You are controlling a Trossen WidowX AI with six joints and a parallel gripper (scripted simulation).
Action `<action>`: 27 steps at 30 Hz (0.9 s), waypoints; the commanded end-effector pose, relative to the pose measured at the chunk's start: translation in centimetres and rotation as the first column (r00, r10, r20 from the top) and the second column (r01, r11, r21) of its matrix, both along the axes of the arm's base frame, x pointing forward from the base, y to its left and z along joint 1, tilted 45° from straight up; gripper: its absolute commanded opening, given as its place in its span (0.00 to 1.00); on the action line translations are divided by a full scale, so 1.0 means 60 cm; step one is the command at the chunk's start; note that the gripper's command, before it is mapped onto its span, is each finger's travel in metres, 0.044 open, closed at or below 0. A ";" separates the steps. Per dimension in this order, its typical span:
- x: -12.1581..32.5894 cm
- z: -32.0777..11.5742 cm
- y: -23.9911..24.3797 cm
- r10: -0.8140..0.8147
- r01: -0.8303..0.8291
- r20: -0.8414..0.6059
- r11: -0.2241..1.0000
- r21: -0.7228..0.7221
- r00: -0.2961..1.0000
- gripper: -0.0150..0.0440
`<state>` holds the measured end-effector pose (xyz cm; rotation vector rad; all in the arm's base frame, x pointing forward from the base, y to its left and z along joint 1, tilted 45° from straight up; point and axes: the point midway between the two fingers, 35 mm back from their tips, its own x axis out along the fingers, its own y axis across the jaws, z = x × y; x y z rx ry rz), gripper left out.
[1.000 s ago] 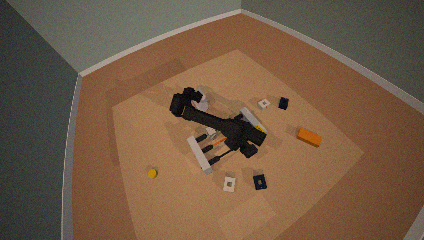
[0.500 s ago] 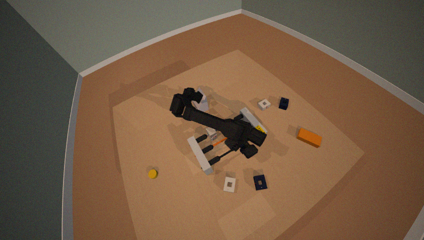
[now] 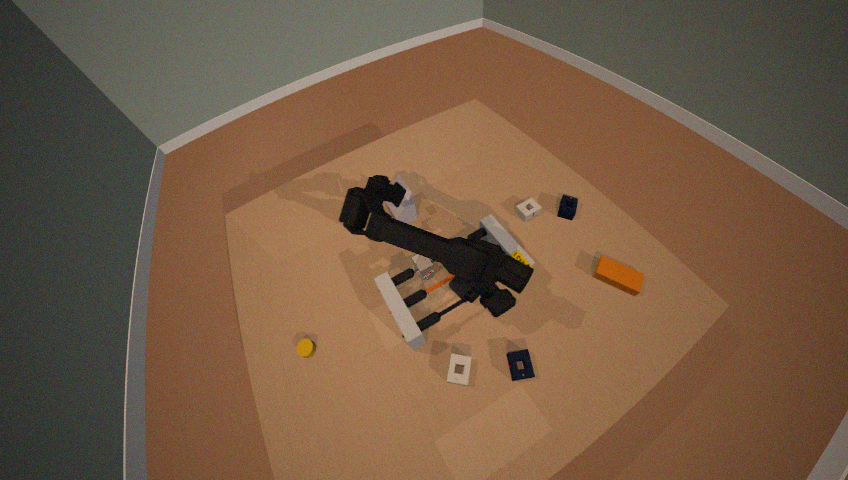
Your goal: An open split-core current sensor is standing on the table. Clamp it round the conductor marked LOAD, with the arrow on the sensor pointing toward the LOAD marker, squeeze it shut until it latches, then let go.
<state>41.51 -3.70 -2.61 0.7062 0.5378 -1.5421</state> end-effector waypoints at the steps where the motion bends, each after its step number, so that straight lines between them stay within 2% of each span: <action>1: 0.000 0.000 0.001 0.000 0.000 0.002 1.000 0.001 1.000 0.25; 14: 0.000 0.001 0.001 0.005 -0.005 0.005 1.000 -0.001 1.000 0.25; 27: 0.003 0.018 0.019 0.126 -0.123 0.117 0.992 -0.029 0.985 0.25</action>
